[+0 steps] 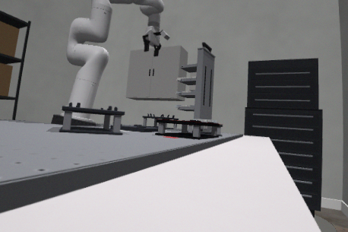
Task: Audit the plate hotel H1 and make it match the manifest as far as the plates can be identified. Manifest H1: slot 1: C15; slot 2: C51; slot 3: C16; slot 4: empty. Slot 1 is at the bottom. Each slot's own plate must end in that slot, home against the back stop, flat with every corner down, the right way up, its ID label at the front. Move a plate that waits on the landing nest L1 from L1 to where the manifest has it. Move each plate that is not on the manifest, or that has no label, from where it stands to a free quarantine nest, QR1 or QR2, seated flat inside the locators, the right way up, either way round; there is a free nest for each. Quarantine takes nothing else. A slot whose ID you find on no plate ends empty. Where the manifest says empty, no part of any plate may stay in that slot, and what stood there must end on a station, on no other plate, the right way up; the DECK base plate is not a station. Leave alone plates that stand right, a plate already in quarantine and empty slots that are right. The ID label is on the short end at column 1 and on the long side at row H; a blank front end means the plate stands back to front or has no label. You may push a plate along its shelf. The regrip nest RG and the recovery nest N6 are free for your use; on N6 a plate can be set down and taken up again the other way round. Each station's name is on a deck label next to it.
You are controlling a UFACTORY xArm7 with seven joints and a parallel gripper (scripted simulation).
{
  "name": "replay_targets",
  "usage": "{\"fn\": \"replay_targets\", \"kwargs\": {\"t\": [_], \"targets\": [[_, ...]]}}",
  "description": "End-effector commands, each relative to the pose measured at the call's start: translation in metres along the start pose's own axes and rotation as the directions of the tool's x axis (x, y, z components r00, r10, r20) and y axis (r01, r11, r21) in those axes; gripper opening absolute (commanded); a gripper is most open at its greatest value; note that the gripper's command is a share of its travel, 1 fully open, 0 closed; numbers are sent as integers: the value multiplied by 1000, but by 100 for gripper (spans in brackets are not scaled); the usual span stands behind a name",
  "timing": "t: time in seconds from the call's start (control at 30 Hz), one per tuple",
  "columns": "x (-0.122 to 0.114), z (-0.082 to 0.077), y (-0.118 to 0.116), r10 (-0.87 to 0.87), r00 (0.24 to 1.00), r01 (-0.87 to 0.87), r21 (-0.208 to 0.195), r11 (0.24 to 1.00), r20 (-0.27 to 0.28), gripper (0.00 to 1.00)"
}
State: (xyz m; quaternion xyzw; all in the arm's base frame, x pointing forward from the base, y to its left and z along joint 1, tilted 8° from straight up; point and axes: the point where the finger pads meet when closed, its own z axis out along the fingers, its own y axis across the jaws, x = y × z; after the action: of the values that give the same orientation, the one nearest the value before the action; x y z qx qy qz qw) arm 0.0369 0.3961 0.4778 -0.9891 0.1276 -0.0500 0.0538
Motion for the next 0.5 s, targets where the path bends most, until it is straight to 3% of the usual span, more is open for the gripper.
{"fn": "replay_targets", "kwargs": {"t": [0.0,0.47], "targets": [[0,4,0,0,1000,0,5,1000,1,100],[0,25,0,0,1000,0,5,1000,1,100]]}}
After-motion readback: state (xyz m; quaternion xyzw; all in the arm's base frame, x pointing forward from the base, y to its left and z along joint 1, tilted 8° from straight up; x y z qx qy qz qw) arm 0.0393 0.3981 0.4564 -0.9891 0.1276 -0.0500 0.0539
